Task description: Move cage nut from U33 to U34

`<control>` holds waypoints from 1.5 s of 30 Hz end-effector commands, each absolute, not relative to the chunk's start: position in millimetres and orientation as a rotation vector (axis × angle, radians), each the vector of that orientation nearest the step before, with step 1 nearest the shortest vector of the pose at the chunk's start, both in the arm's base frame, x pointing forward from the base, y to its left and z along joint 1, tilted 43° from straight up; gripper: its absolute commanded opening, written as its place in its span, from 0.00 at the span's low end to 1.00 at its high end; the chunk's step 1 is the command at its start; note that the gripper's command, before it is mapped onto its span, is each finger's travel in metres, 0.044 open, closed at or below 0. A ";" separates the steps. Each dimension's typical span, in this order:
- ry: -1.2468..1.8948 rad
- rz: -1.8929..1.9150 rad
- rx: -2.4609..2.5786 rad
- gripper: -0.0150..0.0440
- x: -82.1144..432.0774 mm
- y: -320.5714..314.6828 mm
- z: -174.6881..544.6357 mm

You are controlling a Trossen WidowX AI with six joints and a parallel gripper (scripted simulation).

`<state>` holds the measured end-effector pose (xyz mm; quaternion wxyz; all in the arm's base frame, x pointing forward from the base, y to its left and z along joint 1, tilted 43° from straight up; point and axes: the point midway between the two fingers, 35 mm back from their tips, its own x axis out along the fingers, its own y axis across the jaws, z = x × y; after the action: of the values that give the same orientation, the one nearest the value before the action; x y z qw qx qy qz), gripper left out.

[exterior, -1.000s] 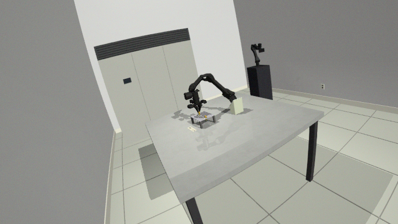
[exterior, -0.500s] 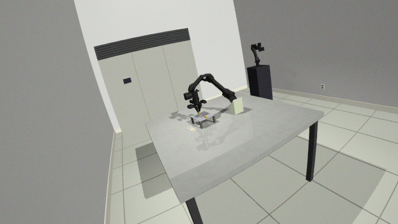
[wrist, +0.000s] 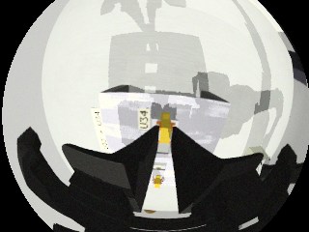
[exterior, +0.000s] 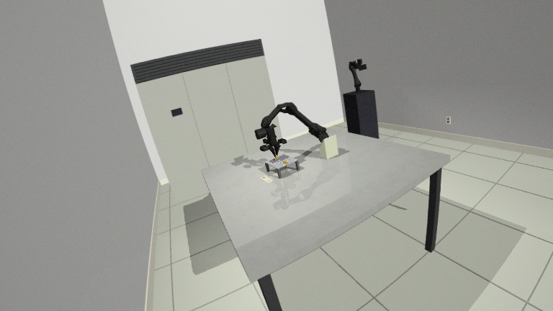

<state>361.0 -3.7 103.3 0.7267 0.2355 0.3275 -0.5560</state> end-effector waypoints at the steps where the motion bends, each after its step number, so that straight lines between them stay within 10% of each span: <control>1: 0.721 -1.230 0.520 0.31 361.4 -3.9 103.3; 45: 0.713 -1.208 0.526 0.31 364.0 -4.0 102.4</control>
<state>364.8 -3.4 102.9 0.7305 0.2402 0.3241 -0.5511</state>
